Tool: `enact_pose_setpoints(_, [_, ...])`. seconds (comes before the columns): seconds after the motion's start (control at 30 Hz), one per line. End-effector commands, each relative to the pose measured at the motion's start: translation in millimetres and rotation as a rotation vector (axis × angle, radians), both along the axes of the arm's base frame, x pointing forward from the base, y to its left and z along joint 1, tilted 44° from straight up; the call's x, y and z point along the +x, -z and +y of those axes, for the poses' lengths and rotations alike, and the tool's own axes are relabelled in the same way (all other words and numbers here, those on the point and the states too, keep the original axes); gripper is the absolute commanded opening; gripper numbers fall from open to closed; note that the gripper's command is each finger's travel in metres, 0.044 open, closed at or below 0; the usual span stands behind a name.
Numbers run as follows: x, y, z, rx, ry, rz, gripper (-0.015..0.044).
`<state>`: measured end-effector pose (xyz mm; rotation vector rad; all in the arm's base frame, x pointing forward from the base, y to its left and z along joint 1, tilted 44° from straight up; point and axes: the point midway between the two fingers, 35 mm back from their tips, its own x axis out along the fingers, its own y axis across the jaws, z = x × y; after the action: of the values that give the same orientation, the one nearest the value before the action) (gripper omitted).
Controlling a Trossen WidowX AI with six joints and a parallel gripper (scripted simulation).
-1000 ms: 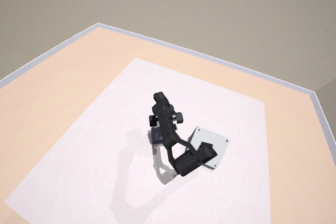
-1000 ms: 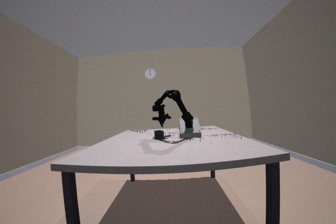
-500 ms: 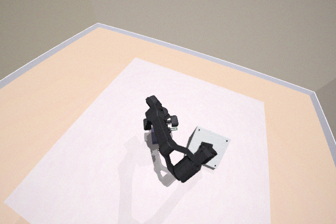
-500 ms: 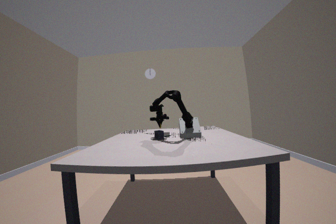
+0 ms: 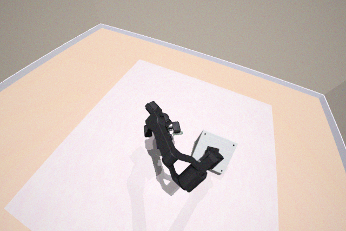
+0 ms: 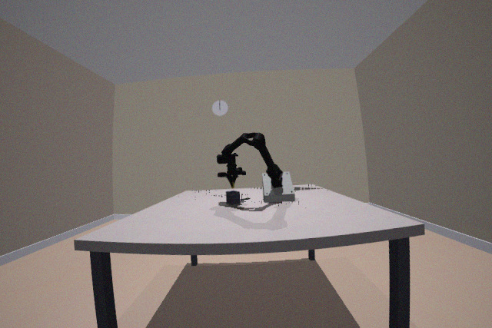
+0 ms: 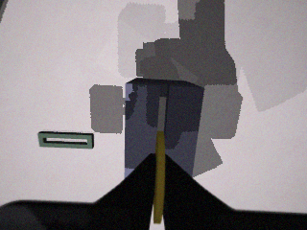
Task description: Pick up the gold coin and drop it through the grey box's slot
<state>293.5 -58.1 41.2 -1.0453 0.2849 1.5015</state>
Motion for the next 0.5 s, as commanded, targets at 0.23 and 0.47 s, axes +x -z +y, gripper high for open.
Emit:
enact_pose_setpoints(0.23, [-0.3,0.1,0.6,0.000,-0.001,0.000,0.0000])
enact_pose_setpoints(0.47, [2.5,-1.5,4.0,0.001,0.002,0.003,0.0000])
